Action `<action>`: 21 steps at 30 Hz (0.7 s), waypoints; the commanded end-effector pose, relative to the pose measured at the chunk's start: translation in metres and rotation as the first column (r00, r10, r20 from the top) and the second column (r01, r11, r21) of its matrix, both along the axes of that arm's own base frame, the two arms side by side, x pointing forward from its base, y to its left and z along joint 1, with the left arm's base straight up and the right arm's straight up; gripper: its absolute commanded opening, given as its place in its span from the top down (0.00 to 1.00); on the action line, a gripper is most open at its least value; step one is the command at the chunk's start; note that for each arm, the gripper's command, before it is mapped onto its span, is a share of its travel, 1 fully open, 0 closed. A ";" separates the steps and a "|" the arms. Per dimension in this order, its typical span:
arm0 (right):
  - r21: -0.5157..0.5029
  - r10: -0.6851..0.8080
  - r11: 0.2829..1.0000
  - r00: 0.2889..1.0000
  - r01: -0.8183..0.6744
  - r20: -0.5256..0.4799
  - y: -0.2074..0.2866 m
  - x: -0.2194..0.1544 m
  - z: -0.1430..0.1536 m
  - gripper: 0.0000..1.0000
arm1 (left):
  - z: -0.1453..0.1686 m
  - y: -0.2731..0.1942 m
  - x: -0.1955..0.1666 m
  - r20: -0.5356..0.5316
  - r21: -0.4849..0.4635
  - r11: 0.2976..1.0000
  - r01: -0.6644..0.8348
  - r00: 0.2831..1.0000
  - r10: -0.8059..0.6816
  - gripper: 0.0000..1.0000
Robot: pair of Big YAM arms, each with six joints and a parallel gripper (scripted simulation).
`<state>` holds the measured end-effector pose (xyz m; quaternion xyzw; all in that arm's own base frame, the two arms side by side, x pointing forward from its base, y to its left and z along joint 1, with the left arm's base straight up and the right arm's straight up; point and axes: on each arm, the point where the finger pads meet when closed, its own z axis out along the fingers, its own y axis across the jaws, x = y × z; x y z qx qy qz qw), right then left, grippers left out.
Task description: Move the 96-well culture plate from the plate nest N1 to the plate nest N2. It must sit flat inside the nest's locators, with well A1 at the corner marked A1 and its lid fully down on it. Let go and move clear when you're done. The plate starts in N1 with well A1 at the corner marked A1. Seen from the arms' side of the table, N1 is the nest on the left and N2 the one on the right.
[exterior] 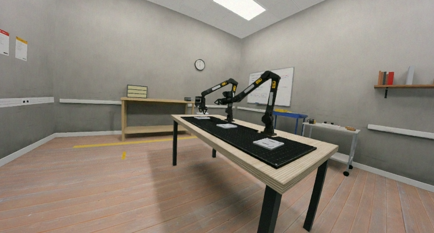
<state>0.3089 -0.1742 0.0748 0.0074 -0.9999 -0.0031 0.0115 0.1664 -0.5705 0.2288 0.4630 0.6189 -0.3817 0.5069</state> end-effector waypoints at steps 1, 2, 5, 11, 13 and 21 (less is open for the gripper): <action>-0.021 0.035 0.999 0.998 -0.034 0.045 -0.007 0.029 0.015 0.17 | 0.031 -0.021 0.005 0.032 -0.058 0.998 0.004 0.999 -0.002 0.00; -0.021 0.035 0.999 0.998 -0.034 0.045 -0.007 0.029 0.015 0.17 | 0.031 -0.021 0.005 0.032 -0.058 0.998 0.004 0.999 -0.002 0.00; -0.017 0.043 0.999 0.999 -0.043 0.033 -0.005 0.022 -0.005 0.17 | 0.031 -0.021 0.005 0.032 -0.058 0.998 0.004 0.999 -0.002 0.00; -0.022 0.037 0.999 0.999 -0.036 0.035 -0.006 0.018 -0.011 0.17 | 0.031 -0.021 0.005 0.032 -0.058 0.998 0.004 0.999 -0.002 0.00; -0.026 0.037 0.999 0.998 -0.036 0.042 -0.007 0.021 -0.008 0.17 | 0.031 -0.021 0.005 0.032 -0.058 0.998 0.004 0.999 -0.002 0.00; -0.025 0.037 0.999 0.998 -0.036 0.041 -0.007 0.021 -0.008 0.17 | 0.031 -0.021 0.005 0.032 -0.058 0.998 0.004 0.999 -0.002 0.00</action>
